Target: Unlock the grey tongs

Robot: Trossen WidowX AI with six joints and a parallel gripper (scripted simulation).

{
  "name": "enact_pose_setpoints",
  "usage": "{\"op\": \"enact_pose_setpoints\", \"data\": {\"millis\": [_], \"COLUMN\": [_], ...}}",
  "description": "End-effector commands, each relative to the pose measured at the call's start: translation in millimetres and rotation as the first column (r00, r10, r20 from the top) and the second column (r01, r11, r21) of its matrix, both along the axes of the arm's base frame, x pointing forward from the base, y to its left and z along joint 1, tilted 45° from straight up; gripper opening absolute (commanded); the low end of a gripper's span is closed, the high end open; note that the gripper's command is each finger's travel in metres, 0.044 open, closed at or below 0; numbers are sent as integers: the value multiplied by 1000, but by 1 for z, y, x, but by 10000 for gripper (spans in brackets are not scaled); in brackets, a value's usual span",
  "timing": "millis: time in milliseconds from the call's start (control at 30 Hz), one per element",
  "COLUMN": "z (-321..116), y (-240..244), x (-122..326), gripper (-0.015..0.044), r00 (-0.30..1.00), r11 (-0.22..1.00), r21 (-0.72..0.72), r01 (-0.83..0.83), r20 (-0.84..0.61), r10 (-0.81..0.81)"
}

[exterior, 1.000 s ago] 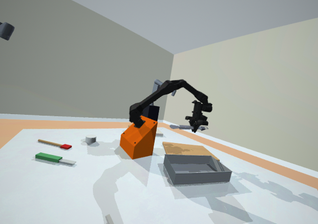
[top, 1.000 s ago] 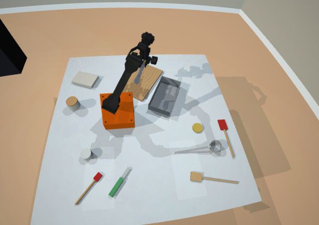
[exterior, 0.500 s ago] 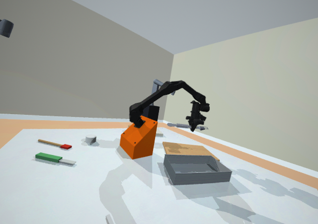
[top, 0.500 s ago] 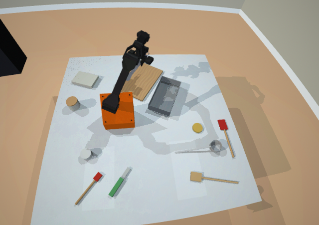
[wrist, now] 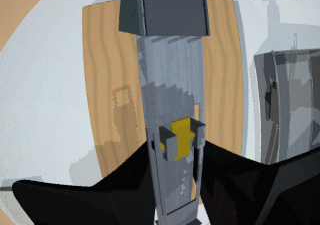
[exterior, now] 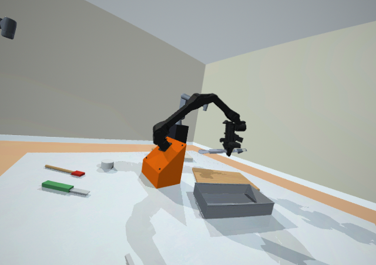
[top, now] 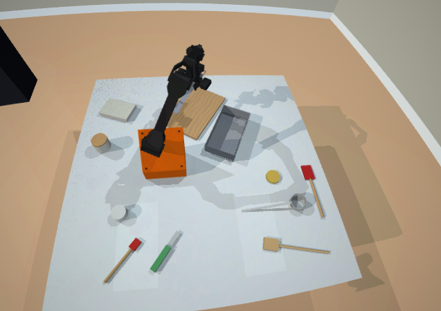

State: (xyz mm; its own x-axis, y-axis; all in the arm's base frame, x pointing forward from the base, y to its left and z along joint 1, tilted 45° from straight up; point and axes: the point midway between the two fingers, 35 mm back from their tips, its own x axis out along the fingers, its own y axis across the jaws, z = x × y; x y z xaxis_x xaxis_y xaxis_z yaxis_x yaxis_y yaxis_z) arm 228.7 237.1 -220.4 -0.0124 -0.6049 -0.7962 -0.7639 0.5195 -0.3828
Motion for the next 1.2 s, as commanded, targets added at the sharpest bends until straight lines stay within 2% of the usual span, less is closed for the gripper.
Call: {"op": "enact_pose_setpoints", "data": {"millis": [0,1167], "z": [-1,7], "y": [2,8], "x": [0,-6], "gripper": [-150,-150], "r00": [999,946], "r11": [999,897], "r21": [42,363], "r01": [-25,-252], "r20": [23,287], "r10": [24,150]}}
